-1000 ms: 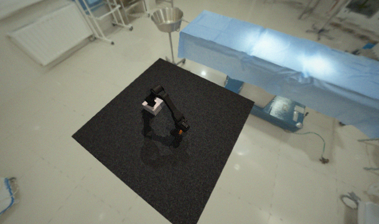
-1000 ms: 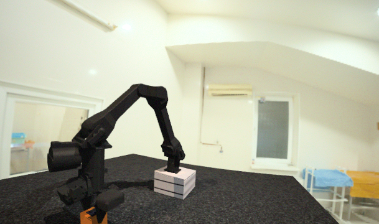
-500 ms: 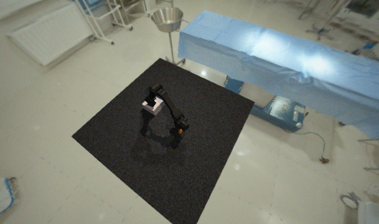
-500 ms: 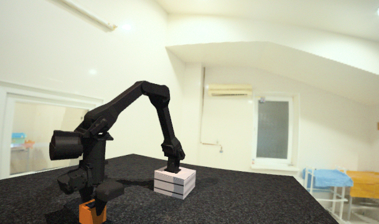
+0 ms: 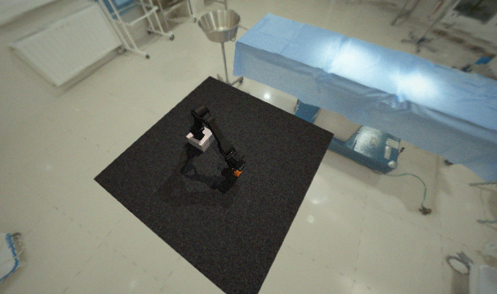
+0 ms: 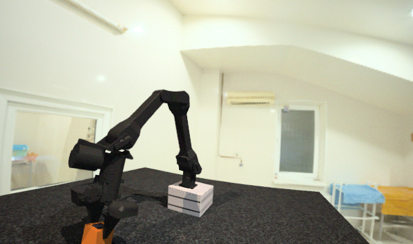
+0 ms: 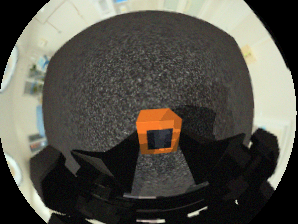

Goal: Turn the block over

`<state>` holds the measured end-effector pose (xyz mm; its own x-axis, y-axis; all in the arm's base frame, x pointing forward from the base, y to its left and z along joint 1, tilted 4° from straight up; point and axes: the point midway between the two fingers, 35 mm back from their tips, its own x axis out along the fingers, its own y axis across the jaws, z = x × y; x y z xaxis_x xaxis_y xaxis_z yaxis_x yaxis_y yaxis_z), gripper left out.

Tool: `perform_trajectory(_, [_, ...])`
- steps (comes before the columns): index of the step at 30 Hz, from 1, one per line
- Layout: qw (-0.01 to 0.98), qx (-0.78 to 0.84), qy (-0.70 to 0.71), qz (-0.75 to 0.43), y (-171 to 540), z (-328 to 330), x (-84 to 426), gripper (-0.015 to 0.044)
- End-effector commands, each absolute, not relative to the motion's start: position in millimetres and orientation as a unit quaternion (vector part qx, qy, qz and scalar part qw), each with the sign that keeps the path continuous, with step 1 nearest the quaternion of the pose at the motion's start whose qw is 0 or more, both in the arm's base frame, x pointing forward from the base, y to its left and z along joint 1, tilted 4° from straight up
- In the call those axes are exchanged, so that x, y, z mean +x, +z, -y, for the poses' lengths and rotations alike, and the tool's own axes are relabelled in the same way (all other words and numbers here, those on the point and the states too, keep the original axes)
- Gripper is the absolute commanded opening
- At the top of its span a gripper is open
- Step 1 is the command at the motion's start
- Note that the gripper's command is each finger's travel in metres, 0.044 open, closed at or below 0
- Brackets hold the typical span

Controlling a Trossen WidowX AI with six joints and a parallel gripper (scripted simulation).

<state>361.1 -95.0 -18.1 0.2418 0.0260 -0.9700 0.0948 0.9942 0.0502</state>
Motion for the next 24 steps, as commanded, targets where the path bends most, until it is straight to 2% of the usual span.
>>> perform_trajectory(1, [0.809, 0.05, -0.023, -0.585, -14.5, 94.6, 362.0, 0.0])
perform_trajectory(14, [0.861, 0.044, -0.026, -0.506, -11.6, 93.1, 355.8, 0.0])
perform_trajectory(24, [0.869, 0.044, -0.027, -0.493, -15.1, 93.6, 357.5, 0.0])
